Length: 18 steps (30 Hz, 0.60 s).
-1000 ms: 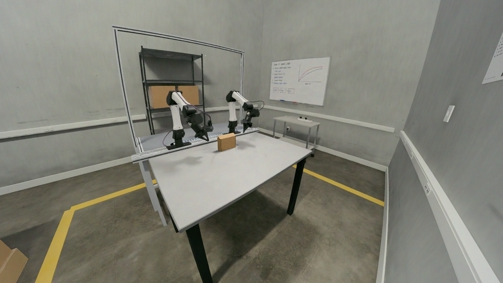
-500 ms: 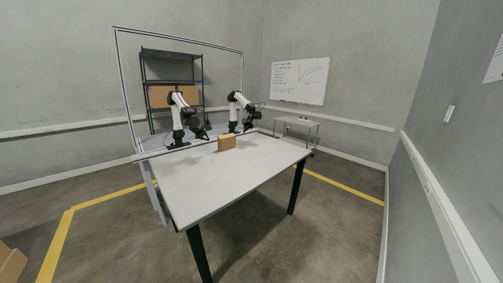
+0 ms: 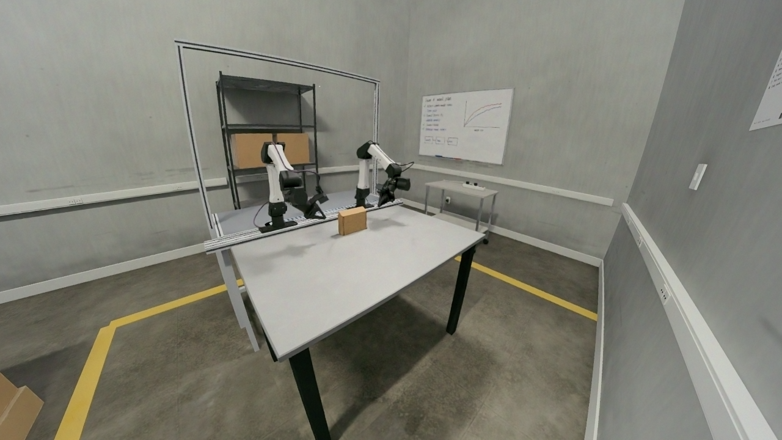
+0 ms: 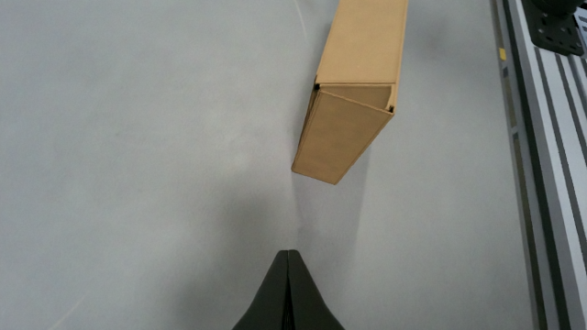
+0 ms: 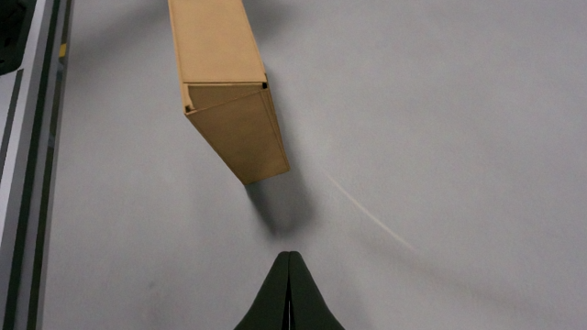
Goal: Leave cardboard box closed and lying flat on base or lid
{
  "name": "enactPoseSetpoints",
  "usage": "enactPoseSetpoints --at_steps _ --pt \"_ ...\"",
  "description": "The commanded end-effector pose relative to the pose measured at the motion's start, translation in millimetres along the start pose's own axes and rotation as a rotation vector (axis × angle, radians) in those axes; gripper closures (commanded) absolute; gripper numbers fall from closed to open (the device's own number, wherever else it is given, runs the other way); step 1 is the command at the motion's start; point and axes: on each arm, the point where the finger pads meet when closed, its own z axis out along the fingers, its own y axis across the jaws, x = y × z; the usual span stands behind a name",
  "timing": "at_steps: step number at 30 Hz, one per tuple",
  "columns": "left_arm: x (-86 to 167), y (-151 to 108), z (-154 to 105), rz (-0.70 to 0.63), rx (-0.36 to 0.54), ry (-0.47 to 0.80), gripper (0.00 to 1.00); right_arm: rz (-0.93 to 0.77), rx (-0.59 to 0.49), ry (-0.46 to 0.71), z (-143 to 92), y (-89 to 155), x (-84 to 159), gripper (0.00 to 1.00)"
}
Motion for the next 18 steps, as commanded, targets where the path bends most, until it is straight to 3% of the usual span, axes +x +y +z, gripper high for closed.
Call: enactPoseSetpoints --at_steps 1,18 --pt "-7.5 -0.9 -2.8 0.098 0.051 -0.057 0.99 -0.09 -0.047 -0.053 -2.9 -2.7 -6.6 0.99" --pt "-7.4 -1.6 -1.5 0.255 0.146 -0.148 0.99 -0.266 -0.15 -0.158 -2.6 -2.9 -5.7 0.99"
